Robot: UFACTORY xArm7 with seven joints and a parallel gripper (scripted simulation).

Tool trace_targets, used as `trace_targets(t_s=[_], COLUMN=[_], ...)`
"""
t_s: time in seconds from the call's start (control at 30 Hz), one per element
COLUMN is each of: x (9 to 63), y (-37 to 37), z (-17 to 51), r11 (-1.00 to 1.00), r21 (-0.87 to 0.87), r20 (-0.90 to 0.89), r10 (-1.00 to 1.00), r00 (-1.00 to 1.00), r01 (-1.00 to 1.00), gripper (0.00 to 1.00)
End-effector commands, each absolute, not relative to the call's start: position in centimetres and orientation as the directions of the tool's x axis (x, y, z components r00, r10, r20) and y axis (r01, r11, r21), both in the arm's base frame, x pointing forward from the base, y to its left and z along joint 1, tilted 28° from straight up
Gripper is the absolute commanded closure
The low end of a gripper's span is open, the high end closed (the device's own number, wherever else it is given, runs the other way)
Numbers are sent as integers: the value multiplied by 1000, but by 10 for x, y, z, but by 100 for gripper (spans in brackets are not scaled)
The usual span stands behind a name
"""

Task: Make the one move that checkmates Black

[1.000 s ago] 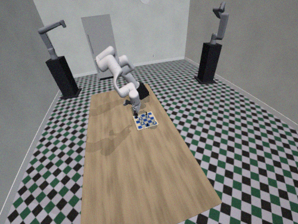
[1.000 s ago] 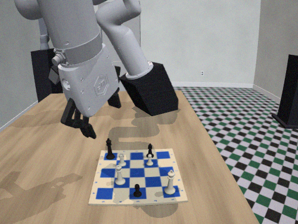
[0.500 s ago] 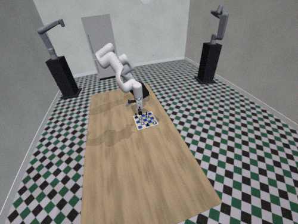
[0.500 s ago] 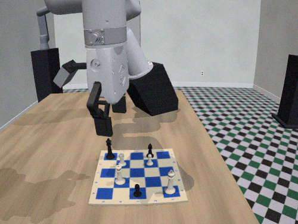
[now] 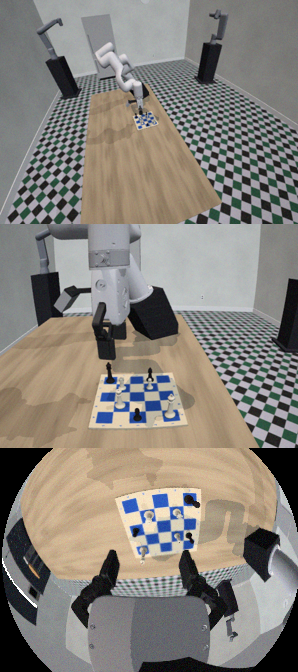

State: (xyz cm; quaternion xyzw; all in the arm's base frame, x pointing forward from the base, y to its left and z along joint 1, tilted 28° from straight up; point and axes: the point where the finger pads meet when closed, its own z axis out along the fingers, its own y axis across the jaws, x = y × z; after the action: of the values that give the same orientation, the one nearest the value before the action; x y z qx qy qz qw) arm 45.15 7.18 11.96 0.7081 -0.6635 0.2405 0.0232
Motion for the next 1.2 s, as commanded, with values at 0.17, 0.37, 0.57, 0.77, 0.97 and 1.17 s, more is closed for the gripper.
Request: trace_targets(t_s=[0.17, 0.37, 0.57, 0.77, 0.97, 1.17], x=[452, 453, 453, 454, 455, 456], y=[73, 73, 73, 72, 70, 69], z=[121, 121, 120, 118, 115, 112], r11=[-122, -139, -216, -372, -602, -712], r21=[-291, -284, -251, -178, -46, 32], r20=[371, 376, 399, 438, 473, 481], r10=[-929, -926, -911, -859, -716, -604], r00=[5, 23, 102, 265, 513, 635], r01=[-949, -949, -943, -911, -798, -701], gripper=[0, 0, 0, 0, 0, 0])
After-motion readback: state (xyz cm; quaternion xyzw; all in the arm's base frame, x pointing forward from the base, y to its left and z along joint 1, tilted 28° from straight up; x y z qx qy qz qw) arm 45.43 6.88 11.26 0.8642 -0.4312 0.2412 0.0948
